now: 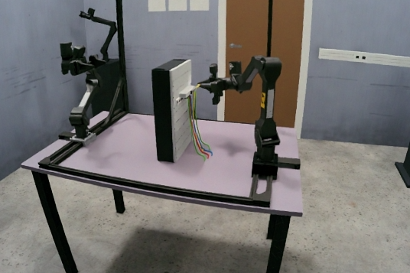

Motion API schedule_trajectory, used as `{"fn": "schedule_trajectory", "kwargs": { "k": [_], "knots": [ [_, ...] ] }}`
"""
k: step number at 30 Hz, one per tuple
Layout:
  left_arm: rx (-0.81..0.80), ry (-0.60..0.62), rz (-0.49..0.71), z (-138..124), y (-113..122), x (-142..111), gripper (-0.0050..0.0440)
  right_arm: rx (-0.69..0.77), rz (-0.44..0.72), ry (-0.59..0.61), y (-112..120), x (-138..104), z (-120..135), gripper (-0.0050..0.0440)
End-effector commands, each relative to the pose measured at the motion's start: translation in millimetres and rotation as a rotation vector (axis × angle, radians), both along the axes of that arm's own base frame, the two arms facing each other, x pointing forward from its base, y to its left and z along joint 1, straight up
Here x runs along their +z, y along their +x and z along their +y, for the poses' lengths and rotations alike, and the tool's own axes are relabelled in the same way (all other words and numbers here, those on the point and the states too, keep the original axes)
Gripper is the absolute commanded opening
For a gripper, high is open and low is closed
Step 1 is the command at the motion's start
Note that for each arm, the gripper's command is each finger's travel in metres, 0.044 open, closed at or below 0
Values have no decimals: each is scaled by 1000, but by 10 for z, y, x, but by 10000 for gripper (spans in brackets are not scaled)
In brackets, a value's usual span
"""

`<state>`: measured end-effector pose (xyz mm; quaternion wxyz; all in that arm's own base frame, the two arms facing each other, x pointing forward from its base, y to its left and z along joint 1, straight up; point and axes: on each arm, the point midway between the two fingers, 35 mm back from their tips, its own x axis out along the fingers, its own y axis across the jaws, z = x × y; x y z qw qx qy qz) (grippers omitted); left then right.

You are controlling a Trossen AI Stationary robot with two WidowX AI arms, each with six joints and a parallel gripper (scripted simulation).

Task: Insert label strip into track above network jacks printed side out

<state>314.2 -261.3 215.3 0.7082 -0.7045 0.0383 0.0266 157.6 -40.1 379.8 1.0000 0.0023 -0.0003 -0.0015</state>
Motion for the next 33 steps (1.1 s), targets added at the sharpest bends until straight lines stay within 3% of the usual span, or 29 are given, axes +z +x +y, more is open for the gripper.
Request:
{"fn": "schedule_trajectory", "kwargs": {
  "k": [1,33],
  "knots": [
    [4,-27,-19,44,-3,123,-50,3,0,-9,-1,31,5,440],
    [4,-27,-19,91,-8,112,-50,3,0,-9,-1,31,5,440]
  ]
}}
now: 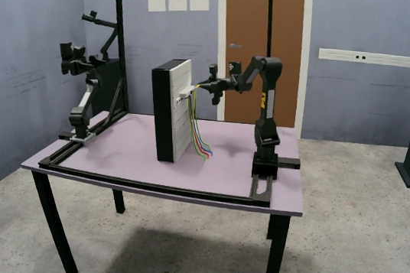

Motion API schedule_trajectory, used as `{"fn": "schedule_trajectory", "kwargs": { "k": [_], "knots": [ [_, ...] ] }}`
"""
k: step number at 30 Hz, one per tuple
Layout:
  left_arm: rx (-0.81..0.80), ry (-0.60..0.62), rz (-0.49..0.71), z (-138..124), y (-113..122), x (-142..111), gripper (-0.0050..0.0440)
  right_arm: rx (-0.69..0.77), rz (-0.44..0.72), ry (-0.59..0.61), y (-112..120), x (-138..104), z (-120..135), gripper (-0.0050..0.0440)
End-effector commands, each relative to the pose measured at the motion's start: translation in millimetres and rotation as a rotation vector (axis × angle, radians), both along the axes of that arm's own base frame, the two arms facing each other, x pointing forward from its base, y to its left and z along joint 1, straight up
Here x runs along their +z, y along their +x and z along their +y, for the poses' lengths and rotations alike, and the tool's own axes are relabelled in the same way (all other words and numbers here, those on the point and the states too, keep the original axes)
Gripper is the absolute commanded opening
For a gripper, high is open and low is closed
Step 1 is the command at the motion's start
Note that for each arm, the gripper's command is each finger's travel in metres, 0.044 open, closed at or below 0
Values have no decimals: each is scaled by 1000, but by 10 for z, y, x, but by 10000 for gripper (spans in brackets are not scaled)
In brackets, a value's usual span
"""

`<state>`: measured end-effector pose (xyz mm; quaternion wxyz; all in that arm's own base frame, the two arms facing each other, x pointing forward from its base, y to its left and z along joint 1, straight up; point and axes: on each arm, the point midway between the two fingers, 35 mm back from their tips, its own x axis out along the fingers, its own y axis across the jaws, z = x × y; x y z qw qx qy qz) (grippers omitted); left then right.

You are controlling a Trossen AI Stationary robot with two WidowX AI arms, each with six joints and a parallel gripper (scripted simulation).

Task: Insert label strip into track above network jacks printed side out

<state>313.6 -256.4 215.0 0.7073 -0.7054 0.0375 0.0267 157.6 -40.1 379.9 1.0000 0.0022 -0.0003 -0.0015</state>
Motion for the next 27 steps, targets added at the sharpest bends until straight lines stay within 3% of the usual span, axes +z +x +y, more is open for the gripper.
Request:
{"fn": "schedule_trajectory", "kwargs": {
  "k": [1,27],
  "knots": [
    [2,-25,-18,44,-2,114,-50,3,0,-9,-1,31,5,440],
    [2,-24,-18,103,-5,107,-50,3,0,-9,-1,31,5,440]
  ]
}}
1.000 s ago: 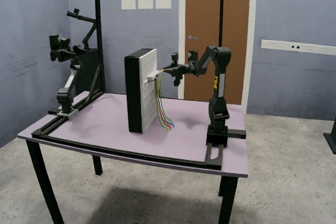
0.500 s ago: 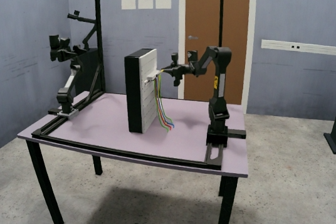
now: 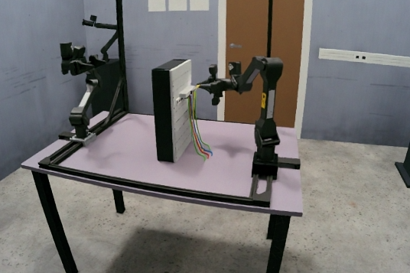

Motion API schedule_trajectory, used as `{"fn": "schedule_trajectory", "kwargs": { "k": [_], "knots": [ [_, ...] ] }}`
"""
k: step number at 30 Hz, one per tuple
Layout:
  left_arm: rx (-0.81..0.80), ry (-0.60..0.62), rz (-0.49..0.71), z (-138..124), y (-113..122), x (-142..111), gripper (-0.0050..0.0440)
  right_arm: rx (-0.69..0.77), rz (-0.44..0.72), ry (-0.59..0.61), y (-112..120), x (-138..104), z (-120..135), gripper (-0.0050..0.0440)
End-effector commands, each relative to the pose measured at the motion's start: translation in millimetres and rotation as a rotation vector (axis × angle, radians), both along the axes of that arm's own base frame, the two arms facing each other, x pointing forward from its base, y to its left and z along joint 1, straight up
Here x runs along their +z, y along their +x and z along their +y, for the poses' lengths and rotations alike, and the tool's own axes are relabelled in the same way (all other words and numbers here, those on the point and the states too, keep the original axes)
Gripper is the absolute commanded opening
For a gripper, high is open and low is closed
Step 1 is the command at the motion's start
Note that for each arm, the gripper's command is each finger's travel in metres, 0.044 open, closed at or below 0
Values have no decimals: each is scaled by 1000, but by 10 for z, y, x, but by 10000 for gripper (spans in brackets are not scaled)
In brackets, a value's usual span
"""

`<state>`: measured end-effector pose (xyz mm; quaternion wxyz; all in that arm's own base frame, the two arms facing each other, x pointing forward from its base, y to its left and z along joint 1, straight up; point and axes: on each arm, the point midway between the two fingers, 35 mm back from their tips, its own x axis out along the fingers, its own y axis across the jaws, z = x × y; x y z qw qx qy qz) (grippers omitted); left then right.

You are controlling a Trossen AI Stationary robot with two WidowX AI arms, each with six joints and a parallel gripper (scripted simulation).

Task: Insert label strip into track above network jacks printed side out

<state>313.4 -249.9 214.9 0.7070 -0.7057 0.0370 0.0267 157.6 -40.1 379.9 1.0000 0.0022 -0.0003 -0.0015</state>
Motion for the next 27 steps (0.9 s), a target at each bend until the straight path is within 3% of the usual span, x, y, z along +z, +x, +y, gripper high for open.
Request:
{"fn": "schedule_trajectory", "kwargs": {
  "k": [1,27],
  "knots": [
    [2,-23,-18,41,-3,107,-50,3,0,-9,-1,31,5,440],
    [2,-23,-18,97,-5,101,-50,3,0,-9,-1,31,5,440]
  ]
}}
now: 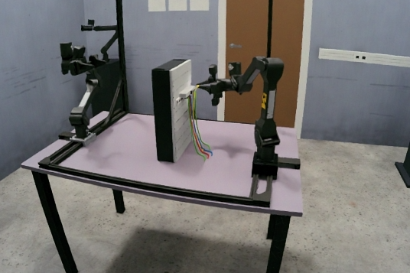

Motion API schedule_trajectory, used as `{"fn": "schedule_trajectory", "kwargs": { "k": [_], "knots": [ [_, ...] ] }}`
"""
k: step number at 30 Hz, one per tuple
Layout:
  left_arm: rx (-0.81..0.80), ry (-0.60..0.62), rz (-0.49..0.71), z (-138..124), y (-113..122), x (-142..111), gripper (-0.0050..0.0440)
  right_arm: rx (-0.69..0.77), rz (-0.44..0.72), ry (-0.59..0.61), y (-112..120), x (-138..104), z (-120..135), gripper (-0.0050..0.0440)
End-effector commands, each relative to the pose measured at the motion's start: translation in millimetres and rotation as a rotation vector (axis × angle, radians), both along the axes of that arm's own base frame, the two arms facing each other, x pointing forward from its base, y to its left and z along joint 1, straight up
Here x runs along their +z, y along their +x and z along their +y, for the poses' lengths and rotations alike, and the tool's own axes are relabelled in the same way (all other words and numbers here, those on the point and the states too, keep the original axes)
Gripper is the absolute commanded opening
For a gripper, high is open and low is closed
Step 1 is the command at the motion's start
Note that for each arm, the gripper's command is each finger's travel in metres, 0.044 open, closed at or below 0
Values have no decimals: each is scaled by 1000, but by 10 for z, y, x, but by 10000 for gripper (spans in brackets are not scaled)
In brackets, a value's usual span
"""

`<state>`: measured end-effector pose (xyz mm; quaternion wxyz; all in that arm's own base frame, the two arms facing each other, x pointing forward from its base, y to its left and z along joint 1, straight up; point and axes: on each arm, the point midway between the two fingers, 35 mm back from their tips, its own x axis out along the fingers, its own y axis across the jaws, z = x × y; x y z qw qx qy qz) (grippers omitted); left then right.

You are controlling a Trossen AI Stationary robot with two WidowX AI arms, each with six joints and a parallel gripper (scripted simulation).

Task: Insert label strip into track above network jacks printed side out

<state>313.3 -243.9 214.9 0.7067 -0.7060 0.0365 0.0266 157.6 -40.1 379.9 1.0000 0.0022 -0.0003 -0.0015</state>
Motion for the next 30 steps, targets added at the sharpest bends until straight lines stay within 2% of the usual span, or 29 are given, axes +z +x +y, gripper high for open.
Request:
{"fn": "schedule_trajectory", "kwargs": {
  "k": [1,27,28,30],
  "knots": [
    [1,-22,-17,39,-4,101,-50,3,0,-9,-1,30,5,440],
    [1,-22,-15,37,0,94,-50,3,0,-9,-1,30,5,440],
    [1,-22,-15,37,0,94,24,3,0,-9,-1,30,5,440],
    [1,-22,-15,37,0,94,72,3,0,-9,-1,30,5,440]
  ]
}}
